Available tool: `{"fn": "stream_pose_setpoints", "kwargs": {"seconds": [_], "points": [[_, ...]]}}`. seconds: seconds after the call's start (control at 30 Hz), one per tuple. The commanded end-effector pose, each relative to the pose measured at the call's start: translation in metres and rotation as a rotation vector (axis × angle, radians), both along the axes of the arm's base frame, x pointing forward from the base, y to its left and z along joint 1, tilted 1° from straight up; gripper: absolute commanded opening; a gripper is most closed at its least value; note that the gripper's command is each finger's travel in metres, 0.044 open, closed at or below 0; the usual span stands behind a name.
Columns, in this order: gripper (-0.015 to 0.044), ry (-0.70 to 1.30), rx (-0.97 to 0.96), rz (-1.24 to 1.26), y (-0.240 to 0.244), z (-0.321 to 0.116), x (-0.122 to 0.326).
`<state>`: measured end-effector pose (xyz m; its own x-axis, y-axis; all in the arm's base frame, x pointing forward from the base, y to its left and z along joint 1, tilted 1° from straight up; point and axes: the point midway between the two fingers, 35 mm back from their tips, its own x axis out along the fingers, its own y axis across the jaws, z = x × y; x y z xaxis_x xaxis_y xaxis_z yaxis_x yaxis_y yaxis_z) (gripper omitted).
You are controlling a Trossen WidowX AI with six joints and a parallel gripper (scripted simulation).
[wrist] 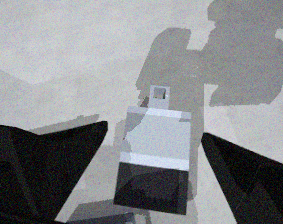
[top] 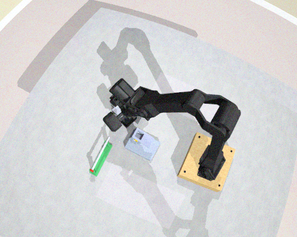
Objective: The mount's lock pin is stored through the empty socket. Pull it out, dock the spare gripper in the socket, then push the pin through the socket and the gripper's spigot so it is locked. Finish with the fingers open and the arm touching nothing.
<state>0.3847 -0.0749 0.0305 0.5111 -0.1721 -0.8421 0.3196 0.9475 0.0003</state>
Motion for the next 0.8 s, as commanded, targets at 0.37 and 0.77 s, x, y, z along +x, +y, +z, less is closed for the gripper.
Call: {"fn": "stream_pose_setpoints", "kwargs": {"seconds": [0.37,0.77], "points": [[0.0440,0.008,-0.002,-0.004,-0.001,-0.027,-0.003],[0.0282,0.009,-0.002,-0.004,-0.001,-0.029,-0.003]]}}
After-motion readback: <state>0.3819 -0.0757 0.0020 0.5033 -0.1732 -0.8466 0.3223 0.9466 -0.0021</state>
